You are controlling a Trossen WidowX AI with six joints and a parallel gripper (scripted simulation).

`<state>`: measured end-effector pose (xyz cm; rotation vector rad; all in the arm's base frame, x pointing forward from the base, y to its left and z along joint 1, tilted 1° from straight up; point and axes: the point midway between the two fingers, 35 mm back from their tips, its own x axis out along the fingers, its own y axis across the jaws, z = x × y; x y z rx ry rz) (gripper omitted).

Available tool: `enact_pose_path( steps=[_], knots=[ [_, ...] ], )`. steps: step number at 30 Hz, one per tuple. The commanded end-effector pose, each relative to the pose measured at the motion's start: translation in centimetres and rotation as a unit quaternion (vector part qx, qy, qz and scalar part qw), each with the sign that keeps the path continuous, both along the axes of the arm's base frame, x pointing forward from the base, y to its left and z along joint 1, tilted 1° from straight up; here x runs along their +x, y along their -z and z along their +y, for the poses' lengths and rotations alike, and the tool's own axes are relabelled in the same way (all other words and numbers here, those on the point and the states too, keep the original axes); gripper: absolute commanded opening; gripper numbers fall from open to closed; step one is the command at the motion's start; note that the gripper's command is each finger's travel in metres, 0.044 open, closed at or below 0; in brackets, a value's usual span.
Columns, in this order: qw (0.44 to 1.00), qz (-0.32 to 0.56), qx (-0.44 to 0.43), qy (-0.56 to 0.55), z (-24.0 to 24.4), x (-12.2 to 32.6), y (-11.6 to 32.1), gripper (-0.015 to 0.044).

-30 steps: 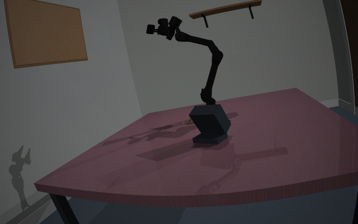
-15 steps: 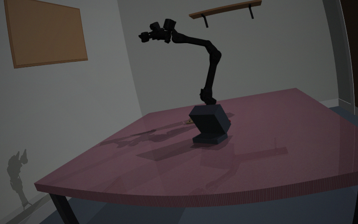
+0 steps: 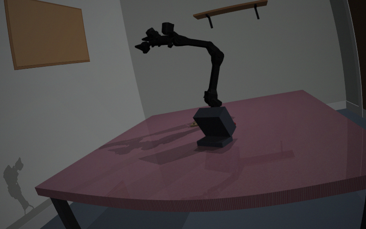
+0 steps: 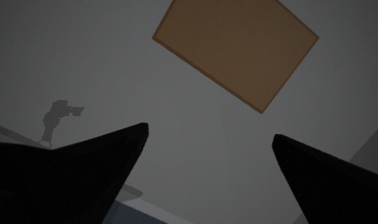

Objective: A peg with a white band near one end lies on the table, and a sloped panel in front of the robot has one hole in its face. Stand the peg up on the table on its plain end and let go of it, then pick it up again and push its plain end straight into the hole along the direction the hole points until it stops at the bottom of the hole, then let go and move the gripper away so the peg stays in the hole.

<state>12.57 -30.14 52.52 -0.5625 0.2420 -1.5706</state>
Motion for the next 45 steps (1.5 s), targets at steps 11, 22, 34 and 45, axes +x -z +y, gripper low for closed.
enact_pose_path(
  steps=[11,22,34,45],
  knots=[
    [0.980,0.160,0.054,-0.107,0.7,7.7,4.8,0.0440],
    [0.936,0.284,0.073,-0.194,2.8,13.2,8.6,0.0440],
    [0.860,0.415,0.076,-0.287,6.5,18.3,13.1,0.0440],
    [0.786,0.502,0.063,-0.356,10.2,21.5,16.6,0.0440]
  ],
)
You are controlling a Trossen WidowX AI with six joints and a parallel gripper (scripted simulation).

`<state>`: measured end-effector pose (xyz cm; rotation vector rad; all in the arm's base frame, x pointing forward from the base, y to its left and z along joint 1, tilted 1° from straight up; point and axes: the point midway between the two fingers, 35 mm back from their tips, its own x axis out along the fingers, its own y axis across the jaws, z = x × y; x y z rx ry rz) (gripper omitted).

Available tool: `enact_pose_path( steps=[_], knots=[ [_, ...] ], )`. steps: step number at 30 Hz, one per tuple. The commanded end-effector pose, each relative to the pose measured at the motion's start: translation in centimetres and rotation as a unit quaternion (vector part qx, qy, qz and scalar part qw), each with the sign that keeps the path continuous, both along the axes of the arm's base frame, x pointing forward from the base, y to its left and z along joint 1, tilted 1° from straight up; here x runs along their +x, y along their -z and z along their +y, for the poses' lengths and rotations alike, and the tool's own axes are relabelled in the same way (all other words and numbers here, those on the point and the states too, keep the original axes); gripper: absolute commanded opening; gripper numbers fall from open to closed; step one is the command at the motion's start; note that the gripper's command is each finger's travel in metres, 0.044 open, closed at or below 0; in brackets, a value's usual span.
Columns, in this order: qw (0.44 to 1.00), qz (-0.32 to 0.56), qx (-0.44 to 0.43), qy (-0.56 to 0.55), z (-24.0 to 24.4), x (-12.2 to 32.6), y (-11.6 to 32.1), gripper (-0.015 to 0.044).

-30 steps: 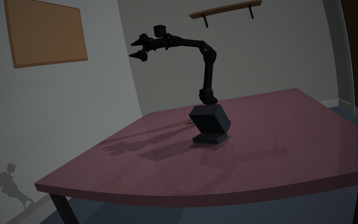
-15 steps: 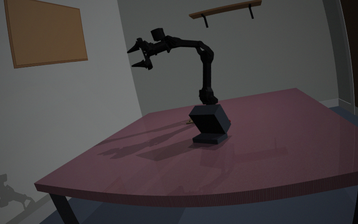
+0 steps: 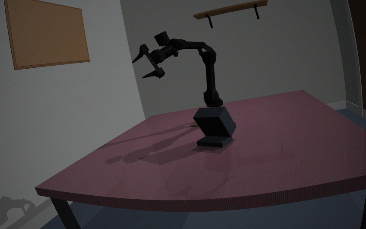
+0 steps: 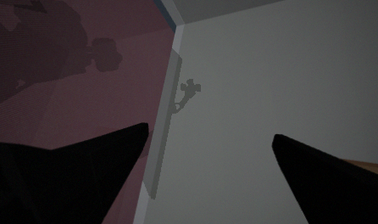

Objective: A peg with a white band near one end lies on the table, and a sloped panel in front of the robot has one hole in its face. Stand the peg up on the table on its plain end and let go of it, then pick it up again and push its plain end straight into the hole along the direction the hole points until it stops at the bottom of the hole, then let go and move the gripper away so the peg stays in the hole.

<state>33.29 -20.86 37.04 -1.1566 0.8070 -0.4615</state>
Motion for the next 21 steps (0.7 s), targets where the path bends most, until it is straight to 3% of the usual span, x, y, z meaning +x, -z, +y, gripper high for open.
enact_pose_path(
  steps=[1,21],
  knots=[
    [0.999,0.034,-0.001,-0.033,1.3,1.0,1.4,0.0440],
    [0.966,0.176,-0.017,-0.190,8.5,4.1,6.7,0.0440]
  ],
)
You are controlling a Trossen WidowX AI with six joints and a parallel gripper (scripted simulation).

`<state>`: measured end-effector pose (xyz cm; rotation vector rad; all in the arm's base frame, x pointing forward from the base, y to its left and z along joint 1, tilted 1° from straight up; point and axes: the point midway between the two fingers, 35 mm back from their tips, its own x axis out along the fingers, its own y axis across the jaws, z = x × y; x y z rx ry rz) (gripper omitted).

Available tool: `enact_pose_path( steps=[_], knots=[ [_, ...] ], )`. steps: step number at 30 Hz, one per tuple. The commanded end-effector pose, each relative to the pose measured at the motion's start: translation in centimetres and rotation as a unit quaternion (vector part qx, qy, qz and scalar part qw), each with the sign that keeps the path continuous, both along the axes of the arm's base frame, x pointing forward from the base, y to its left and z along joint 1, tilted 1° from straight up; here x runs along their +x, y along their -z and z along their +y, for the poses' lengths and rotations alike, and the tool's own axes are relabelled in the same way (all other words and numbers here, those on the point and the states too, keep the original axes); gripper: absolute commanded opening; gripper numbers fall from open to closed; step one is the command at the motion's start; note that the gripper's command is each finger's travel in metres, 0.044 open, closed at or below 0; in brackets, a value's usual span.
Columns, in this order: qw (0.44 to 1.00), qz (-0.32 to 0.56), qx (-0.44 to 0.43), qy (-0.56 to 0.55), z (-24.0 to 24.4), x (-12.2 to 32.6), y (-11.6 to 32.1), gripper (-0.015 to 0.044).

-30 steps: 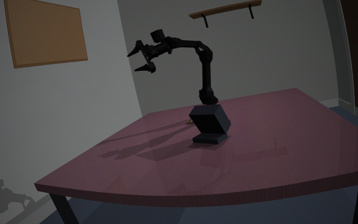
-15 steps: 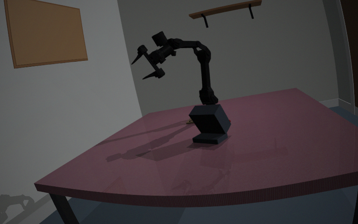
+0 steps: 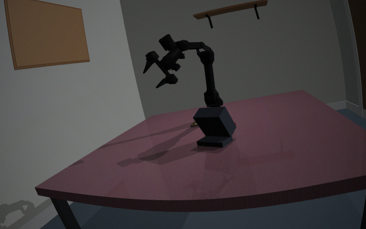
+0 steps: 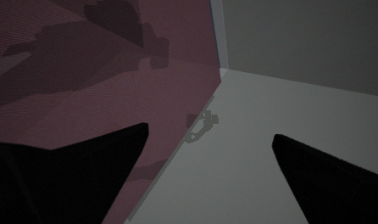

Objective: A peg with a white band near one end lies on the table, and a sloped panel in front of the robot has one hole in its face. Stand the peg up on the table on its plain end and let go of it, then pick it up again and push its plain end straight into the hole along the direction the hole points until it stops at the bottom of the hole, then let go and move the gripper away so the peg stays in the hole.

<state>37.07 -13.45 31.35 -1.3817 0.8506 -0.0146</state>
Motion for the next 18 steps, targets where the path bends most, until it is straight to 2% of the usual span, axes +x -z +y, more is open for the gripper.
enact_pose_path(
  steps=[1,18],
  knots=[
    [0.999,0.030,-0.004,-0.033,1.4,0.4,1.3,0.0440],
    [0.973,0.143,-0.030,-0.177,7.7,1.2,5.7,0.0440]
  ],
)
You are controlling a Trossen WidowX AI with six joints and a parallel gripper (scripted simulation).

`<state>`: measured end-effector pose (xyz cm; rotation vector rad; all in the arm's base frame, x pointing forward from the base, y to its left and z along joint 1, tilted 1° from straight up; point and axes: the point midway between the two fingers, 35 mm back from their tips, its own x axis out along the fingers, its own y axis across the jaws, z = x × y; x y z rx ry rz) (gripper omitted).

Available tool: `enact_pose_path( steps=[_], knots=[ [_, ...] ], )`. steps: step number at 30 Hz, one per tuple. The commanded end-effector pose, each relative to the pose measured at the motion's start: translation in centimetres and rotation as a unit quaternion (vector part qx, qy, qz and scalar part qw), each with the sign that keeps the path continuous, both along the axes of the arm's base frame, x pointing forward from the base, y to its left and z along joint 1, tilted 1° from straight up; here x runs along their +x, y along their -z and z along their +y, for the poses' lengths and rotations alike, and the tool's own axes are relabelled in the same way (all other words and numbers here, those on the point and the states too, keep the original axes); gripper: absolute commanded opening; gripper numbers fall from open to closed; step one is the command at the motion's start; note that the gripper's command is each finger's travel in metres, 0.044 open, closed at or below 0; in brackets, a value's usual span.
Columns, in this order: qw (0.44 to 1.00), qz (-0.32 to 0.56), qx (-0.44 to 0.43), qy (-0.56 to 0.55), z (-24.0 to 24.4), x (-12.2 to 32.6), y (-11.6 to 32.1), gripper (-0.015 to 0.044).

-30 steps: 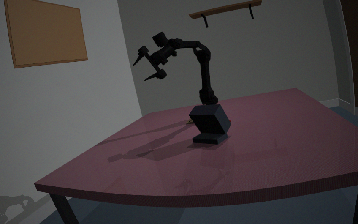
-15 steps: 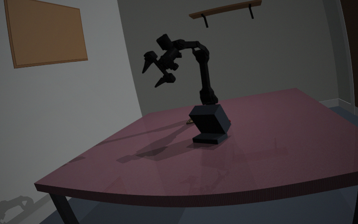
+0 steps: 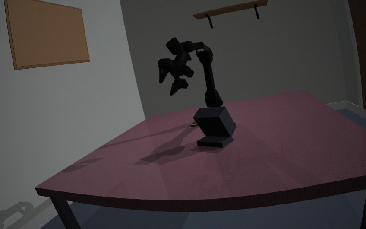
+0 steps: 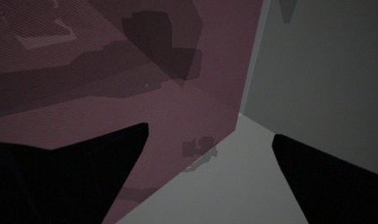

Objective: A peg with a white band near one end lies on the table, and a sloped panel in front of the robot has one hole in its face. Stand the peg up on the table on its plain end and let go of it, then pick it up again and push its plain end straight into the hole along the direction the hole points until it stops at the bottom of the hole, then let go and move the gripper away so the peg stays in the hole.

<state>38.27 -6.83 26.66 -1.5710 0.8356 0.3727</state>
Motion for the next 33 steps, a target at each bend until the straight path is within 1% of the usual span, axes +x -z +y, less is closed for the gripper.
enact_pose_path(
  steps=[1,9,19,25,33],
  knots=[
    [0.999,0.029,-0.006,-0.035,1.4,0.0,1.3,0.0440],
    [0.988,0.097,0.002,-0.120,5.6,-0.6,4.2,0.0440],
    [0.957,0.182,0.017,-0.224,10.6,-2.5,7.7,0.0440],
    [0.937,0.219,0.011,-0.272,12.7,-3.6,9.0,0.0440],
    [0.905,0.263,-0.013,-0.334,14.3,-5.0,10.6,0.0440]
  ],
)
